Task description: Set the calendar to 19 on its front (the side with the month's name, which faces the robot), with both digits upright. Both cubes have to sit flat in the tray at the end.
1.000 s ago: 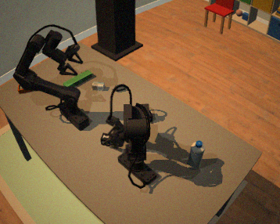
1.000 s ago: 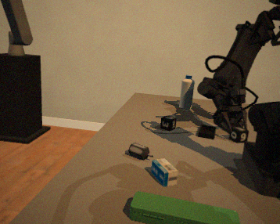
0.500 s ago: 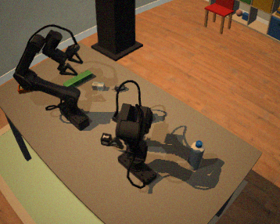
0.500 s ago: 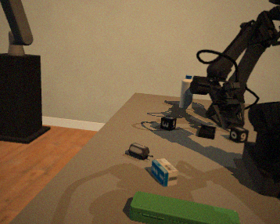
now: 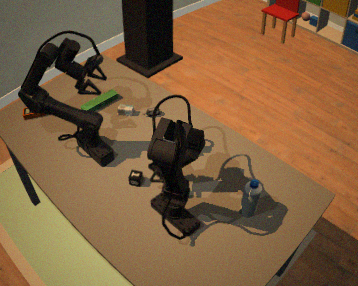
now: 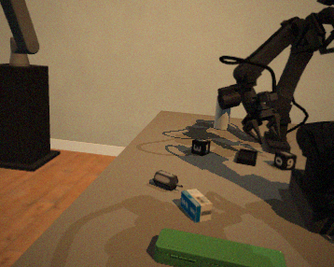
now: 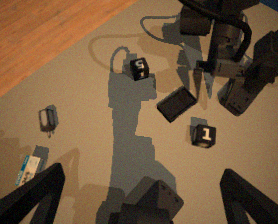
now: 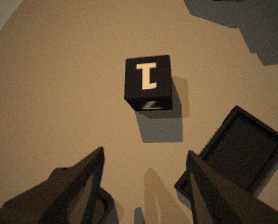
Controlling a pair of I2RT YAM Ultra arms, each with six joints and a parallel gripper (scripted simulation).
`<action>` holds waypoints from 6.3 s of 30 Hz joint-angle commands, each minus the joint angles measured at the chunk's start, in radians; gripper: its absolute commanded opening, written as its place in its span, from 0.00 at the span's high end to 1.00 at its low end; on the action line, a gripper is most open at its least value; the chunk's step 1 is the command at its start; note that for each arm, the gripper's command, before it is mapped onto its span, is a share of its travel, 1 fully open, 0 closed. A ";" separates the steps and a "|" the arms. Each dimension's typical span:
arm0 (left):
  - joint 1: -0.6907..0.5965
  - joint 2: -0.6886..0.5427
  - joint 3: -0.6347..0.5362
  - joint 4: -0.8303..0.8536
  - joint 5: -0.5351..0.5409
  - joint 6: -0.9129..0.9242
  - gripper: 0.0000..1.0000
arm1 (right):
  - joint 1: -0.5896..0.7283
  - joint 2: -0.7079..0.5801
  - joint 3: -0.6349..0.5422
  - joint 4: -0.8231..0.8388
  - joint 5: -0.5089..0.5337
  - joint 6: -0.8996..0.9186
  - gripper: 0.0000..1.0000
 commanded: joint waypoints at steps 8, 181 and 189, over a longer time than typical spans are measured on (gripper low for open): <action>-0.164 0.062 -0.067 0.060 -0.207 -0.167 0.00 | 0.016 0.139 0.266 -0.028 0.284 0.414 0.31; -0.121 0.133 -0.141 0.143 -0.463 -0.371 0.00 | 0.206 0.609 0.729 0.145 0.752 1.234 0.60; -0.121 0.133 -0.141 0.143 -0.463 -0.371 0.00 | 0.202 0.565 0.806 0.038 0.752 1.229 0.60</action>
